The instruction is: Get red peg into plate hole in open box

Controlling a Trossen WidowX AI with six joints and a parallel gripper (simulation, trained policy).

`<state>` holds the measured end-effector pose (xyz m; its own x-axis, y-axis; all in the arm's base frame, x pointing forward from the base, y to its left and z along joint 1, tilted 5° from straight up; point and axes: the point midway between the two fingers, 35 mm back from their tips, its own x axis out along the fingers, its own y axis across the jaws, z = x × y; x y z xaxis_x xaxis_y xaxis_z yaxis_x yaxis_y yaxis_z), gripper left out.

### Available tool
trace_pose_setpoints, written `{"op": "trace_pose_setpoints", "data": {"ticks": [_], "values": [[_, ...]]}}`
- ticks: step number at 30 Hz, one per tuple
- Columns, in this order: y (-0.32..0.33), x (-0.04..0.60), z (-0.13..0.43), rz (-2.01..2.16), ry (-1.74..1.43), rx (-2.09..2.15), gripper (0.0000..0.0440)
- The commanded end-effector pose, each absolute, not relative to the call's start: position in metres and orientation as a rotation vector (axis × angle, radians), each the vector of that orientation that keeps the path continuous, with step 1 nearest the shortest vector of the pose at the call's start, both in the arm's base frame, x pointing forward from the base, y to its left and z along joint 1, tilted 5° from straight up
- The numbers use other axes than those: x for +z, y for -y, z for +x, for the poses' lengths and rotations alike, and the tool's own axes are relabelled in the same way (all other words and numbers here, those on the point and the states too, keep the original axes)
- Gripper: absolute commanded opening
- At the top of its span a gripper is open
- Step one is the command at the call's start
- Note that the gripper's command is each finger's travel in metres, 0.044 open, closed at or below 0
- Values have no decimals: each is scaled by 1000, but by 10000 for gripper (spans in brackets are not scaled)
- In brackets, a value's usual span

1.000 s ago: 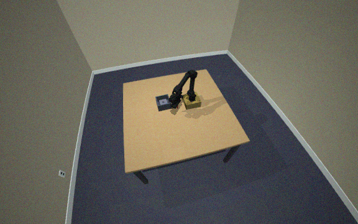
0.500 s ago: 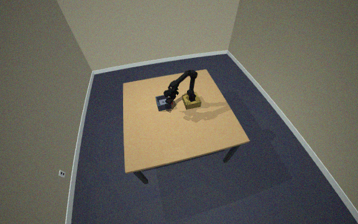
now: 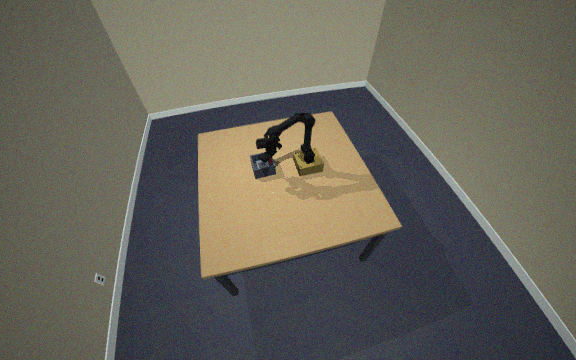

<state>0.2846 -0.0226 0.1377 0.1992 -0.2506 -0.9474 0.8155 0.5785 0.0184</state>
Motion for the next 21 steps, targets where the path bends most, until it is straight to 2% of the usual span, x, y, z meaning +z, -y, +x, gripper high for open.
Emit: {"op": "trace_pose_setpoints", "data": {"ticks": [1,21], "values": [[33,138,293,625,-1124,-819,0],[91,112,331,726,-1114,-885,3]]}}
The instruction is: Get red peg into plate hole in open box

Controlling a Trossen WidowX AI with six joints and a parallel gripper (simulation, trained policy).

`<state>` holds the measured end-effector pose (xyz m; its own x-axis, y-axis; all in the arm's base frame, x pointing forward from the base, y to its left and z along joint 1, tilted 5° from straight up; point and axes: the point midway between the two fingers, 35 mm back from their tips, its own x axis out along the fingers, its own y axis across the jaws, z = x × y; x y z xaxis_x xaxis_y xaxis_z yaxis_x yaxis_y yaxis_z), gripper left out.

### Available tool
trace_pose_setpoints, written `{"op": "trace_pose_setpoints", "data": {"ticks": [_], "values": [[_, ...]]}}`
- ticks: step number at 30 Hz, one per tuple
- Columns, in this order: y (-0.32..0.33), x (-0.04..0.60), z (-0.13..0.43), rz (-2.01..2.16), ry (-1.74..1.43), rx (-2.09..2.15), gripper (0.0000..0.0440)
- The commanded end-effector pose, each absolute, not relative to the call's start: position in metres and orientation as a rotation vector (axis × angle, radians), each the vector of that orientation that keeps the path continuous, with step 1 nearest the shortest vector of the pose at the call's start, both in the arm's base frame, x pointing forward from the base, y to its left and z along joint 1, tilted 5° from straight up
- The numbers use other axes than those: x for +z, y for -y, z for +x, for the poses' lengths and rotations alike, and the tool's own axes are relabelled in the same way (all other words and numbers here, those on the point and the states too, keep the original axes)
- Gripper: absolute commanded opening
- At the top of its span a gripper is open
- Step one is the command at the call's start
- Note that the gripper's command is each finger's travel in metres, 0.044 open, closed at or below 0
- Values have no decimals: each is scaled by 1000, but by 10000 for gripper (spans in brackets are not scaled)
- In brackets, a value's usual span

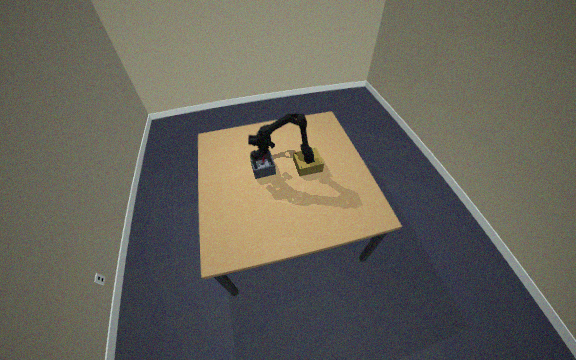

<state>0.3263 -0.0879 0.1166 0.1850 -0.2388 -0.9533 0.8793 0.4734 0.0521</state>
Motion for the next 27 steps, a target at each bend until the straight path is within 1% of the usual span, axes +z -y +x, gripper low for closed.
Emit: {"op": "trace_pose_setpoints", "data": {"ticks": [1,4,6,10,11,12,19,24,27], "values": [[93,109,333,729,-1118,-886,3],[96,98,336,734,-1137,-888,5],[98,90,338,732,-1152,-888,28],[103,75,341,716,-1186,-885,123],[103,72,341,709,-1198,-884,142],[105,69,341,699,-1213,-884,148],[116,65,361,684,-1205,-868,331],[126,70,374,672,-1174,-856,440],[132,75,382,672,-1139,-851,440]]}}
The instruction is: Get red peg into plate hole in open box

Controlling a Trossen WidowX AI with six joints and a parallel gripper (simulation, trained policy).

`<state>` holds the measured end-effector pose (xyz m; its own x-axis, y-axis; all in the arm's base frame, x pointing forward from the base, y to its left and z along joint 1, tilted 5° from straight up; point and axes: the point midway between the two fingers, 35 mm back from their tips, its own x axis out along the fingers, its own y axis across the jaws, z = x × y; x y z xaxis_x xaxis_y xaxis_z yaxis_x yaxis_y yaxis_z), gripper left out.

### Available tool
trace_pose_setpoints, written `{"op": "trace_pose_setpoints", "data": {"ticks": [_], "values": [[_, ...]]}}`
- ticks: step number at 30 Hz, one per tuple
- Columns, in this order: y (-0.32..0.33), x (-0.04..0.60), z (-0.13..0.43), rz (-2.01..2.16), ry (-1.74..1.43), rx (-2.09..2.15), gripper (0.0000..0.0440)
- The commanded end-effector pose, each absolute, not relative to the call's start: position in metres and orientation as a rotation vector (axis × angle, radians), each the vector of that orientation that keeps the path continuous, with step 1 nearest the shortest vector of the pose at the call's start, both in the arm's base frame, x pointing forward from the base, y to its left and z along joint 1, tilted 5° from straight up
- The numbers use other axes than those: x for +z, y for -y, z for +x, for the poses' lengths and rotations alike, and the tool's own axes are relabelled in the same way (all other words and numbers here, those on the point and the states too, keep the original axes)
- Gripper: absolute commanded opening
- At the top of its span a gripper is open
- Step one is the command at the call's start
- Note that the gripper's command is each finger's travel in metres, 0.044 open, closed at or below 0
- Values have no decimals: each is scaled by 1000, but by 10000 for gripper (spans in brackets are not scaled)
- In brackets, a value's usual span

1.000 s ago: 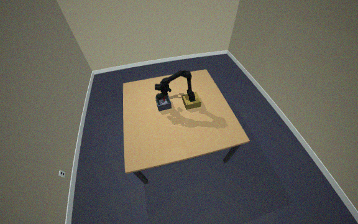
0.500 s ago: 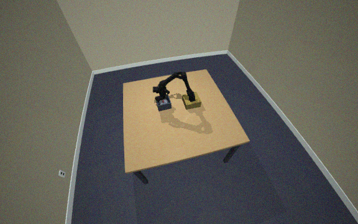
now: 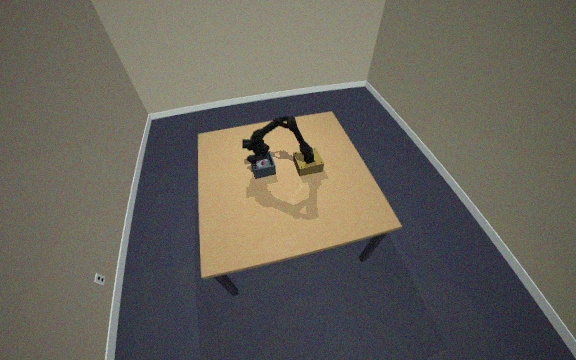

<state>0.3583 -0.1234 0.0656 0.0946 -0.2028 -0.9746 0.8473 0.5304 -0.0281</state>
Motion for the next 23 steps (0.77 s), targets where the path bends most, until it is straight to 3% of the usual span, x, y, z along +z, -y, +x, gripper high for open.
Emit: {"op": "trace_pose_setpoints", "data": {"ticks": [1,23], "values": [[134,77,384,672,-1130,-851,440],[159,96,409,663,-1008,-851,440]]}}
